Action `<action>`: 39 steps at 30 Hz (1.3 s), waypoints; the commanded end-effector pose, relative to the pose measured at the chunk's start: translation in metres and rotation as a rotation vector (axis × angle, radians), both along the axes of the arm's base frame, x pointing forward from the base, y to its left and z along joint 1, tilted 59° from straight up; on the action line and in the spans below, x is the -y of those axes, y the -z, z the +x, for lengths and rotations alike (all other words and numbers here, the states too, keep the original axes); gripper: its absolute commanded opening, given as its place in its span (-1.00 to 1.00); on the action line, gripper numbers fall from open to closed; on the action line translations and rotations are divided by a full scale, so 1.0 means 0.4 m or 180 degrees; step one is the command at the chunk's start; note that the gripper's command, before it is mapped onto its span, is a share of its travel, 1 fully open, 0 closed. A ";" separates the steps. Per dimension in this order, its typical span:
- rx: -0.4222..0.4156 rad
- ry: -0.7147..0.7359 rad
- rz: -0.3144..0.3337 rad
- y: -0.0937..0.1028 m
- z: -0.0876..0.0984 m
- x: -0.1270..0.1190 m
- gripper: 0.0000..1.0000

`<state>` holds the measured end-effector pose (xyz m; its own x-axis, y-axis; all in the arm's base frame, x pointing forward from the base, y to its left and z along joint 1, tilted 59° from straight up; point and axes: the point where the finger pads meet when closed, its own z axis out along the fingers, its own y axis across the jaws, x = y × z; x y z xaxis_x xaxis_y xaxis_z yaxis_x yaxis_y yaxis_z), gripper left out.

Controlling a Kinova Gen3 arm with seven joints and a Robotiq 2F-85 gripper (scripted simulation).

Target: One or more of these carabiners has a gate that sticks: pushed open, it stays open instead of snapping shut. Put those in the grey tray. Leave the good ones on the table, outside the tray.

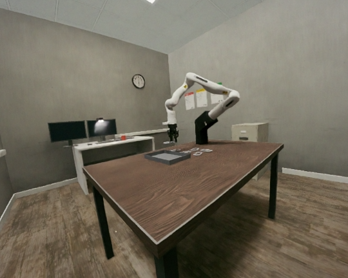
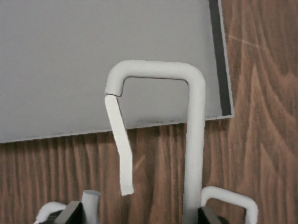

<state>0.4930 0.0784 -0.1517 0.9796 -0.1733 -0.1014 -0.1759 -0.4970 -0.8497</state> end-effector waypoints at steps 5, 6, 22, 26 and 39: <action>0.0008 -0.0026 -0.0015 -0.028 0.219 -0.003 -1.00; 0.0008 -0.0026 -0.0015 -0.028 0.219 -0.003 -1.00; 0.0030 0.0066 -0.0012 -0.034 0.289 -0.008 -1.00; 0.0030 0.0066 -0.0012 -0.034 0.289 -0.008 -1.00; 0.0032 0.0075 -0.0012 0.017 0.299 -0.088 -1.00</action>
